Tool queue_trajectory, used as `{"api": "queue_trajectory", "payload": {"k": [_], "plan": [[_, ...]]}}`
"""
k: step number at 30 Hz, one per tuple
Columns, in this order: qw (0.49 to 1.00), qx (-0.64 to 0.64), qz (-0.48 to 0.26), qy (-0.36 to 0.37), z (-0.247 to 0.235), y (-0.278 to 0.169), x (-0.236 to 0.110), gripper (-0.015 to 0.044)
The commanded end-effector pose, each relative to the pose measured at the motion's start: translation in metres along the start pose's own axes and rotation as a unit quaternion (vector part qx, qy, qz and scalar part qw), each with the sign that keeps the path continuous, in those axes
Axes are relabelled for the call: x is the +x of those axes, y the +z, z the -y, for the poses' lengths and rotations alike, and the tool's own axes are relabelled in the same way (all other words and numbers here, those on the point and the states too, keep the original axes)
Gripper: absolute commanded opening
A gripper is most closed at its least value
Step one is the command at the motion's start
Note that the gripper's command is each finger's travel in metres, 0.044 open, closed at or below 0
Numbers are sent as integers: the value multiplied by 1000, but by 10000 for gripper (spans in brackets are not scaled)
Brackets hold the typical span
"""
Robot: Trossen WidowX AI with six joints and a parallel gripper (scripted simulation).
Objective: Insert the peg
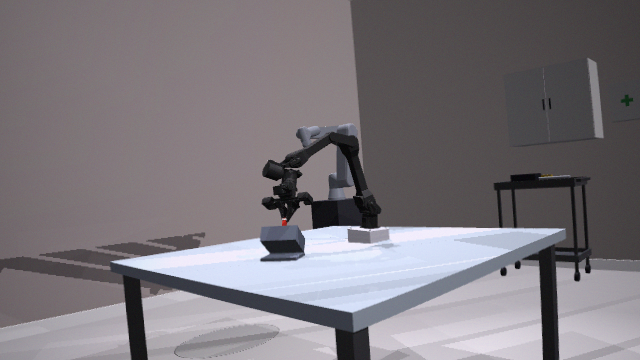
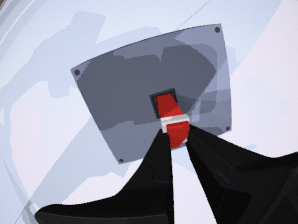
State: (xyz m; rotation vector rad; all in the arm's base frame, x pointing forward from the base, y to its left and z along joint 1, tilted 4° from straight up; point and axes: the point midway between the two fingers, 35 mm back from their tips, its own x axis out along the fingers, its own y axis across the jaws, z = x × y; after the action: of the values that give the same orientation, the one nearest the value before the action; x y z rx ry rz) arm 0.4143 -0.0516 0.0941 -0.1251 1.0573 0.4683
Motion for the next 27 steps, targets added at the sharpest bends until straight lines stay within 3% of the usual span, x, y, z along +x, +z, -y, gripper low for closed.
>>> {"api": "queue_trajectory", "payload": {"k": [1,17,27], "plan": [[1000,0,0,0,0,0,0,26],[1000,0,0,0,1,0,-6,440],[1000,0,-2,2,2,-3,-32,440]]}}
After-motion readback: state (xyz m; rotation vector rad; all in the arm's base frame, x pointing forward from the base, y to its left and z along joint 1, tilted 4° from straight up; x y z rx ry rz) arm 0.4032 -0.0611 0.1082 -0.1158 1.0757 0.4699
